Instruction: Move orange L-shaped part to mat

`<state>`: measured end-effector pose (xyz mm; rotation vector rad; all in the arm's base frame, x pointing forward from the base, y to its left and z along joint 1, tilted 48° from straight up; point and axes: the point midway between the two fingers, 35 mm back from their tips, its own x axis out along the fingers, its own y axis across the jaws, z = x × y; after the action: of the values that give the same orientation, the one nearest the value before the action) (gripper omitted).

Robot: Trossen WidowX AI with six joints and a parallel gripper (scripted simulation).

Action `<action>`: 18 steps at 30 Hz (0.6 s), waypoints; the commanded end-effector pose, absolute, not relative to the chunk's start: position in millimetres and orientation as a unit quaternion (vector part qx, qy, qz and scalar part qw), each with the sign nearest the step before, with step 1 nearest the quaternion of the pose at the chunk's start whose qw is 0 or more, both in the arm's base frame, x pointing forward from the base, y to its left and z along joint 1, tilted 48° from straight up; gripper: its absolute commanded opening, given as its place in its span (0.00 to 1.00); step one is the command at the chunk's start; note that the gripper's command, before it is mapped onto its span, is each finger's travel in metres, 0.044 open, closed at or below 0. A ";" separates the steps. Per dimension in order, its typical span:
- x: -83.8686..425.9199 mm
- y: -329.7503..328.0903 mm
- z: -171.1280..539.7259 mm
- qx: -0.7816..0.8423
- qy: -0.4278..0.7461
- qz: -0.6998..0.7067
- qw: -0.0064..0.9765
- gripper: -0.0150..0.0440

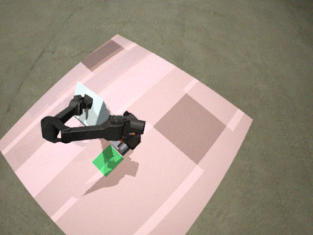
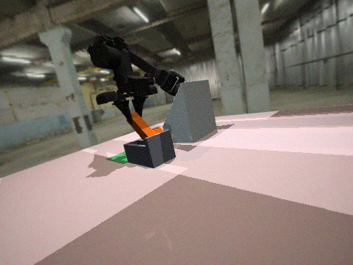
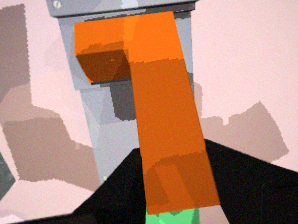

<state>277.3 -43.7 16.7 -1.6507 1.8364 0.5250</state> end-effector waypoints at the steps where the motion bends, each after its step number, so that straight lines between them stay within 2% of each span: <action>1: 279.7 -36.1 22.7 -0.622 0.691 0.198 0.310 0.25; 18: 279.5 -27.7 33.2 -0.622 0.691 0.199 0.310 0.25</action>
<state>278.2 -29.0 30.3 -1.6510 1.8336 0.5269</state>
